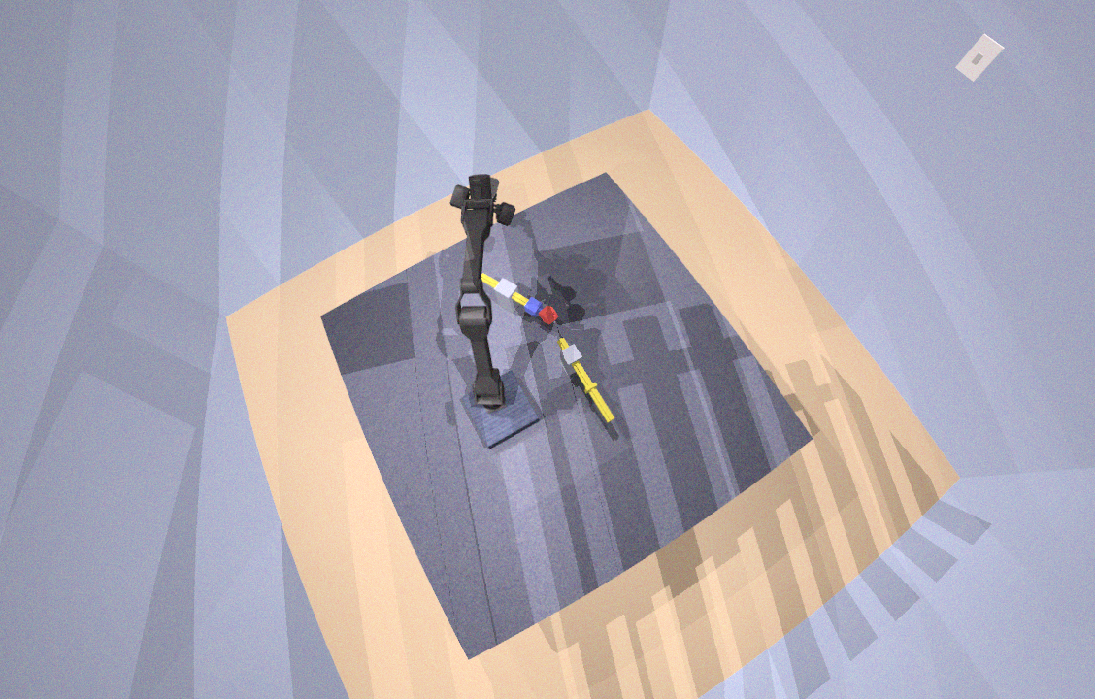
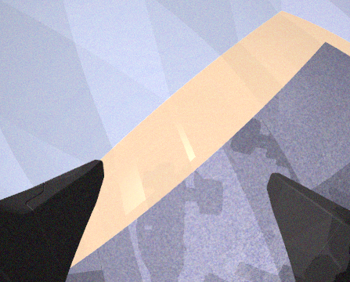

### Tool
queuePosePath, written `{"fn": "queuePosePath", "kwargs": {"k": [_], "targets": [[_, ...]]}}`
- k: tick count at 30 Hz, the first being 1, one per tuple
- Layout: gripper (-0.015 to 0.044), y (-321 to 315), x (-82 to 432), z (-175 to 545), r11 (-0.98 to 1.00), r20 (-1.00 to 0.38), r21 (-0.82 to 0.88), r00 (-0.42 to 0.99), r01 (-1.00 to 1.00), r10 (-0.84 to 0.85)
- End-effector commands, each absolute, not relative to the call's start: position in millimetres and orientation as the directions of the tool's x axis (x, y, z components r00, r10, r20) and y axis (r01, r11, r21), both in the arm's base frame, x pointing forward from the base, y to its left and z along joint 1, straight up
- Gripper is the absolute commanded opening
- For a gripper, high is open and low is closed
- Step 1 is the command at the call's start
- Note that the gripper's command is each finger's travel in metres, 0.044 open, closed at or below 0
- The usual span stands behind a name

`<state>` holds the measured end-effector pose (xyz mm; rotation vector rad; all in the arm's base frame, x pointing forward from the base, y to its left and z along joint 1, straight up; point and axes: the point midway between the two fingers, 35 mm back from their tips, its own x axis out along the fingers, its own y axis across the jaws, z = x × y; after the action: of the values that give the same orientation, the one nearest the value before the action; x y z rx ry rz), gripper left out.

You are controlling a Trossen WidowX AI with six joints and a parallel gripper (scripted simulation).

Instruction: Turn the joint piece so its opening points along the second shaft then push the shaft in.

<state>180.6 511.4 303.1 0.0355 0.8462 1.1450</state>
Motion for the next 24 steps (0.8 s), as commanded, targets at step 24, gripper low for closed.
{"fn": "queuePosePath", "kwargs": {"k": [24], "targets": [[0.044,200.9,311.4,218.2,0.944,-0.966,0.097,0.197,-0.317,0.165]]}}
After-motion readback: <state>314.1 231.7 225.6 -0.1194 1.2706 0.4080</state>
